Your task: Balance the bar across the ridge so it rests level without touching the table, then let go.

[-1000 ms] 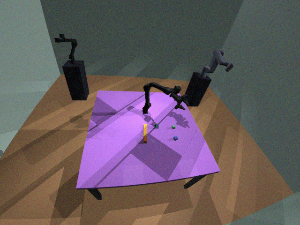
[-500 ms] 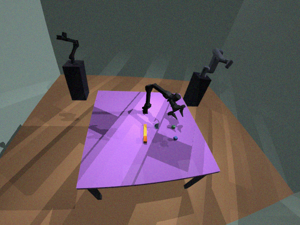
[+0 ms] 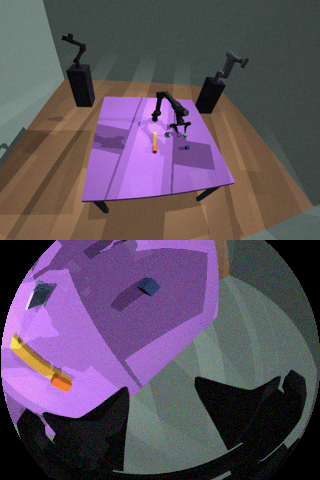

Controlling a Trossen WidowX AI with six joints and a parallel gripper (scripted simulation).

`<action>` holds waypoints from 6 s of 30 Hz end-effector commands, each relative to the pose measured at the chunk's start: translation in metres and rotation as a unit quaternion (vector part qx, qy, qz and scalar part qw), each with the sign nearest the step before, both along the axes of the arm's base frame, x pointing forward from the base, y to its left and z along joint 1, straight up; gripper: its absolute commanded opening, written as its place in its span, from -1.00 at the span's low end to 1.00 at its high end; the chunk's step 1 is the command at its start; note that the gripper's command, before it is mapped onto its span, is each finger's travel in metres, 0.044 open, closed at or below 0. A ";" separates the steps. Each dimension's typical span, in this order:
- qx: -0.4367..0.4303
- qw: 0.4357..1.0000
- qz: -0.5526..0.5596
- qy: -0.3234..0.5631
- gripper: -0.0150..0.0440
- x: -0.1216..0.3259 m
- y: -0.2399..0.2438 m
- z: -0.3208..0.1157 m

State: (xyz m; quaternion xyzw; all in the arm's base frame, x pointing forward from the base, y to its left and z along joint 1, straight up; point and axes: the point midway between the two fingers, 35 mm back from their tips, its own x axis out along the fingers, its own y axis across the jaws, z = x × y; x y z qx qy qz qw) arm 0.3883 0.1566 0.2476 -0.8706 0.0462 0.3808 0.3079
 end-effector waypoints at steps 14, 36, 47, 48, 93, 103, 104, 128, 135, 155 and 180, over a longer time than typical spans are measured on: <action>-0.143 0.976 0.061 0.154 0.58 -0.002 -0.098 -0.060; -0.165 0.905 0.186 0.346 0.58 -0.054 -0.201 -0.110; -0.165 0.904 0.187 0.347 0.58 -0.052 -0.202 -0.141; -0.165 0.904 0.187 0.347 0.58 -0.052 -0.202 -0.148; -0.167 0.904 0.184 0.349 0.22 -0.053 -0.203 -0.199; -0.167 0.904 0.184 0.349 -0.14 -0.053 -0.203 -0.199; -0.167 0.904 0.184 0.349 -0.16 -0.053 -0.203 -0.199; -0.166 0.904 0.185 0.348 -0.49 -0.048 -0.203 -0.142; -0.166 0.904 0.186 0.348 -0.49 -0.049 -0.203 -0.124; -0.160 0.907 0.175 0.349 -0.49 -0.056 -0.200 -0.084; 0.038 0.882 -0.273 0.381 -0.49 -0.083 -0.132 -0.082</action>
